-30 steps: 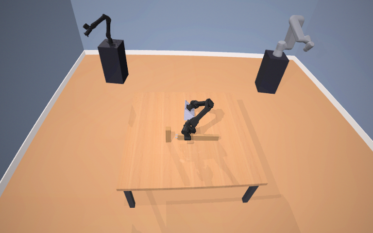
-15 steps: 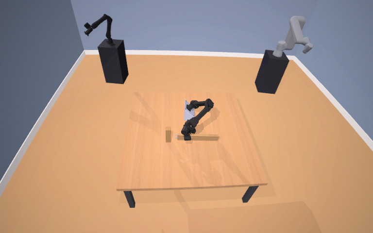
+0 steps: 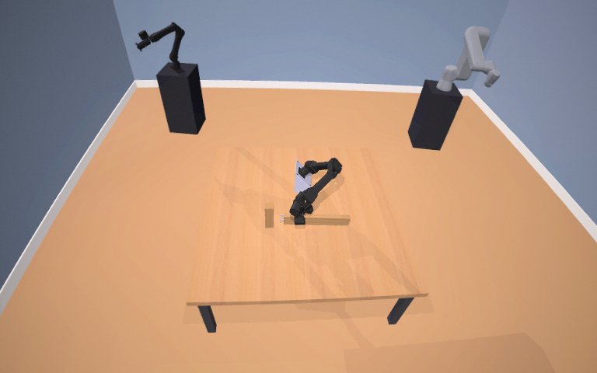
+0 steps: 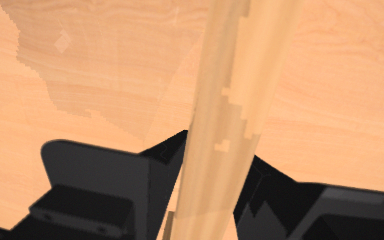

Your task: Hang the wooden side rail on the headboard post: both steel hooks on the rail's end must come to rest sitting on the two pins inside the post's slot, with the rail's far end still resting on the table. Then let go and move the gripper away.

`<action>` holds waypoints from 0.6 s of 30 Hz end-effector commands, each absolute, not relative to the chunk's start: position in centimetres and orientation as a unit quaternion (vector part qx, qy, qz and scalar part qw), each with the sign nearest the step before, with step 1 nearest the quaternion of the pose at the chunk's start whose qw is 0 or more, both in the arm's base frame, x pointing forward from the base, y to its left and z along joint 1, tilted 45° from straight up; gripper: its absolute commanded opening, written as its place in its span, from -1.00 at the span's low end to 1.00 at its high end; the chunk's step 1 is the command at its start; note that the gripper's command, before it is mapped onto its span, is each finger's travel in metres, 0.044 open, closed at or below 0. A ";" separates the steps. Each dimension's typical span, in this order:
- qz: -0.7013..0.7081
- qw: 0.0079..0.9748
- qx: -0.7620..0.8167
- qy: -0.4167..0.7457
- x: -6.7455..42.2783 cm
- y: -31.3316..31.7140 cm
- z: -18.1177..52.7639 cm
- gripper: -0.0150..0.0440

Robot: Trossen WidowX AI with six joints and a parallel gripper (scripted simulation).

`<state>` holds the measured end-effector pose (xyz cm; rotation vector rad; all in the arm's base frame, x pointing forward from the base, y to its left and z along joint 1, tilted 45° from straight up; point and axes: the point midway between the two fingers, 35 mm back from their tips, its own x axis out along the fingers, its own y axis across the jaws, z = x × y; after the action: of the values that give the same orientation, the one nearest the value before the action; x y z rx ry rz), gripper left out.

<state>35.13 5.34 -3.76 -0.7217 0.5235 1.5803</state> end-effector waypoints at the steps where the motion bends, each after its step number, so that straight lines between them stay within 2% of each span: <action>1: 0.683 0.618 -0.314 0.228 35.1 5.0 -3.9 -0.49; 18: 0.683 0.618 -0.314 0.228 35.2 4.8 -3.9 -0.49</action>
<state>35.03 5.23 -3.94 -0.7181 0.5243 1.5794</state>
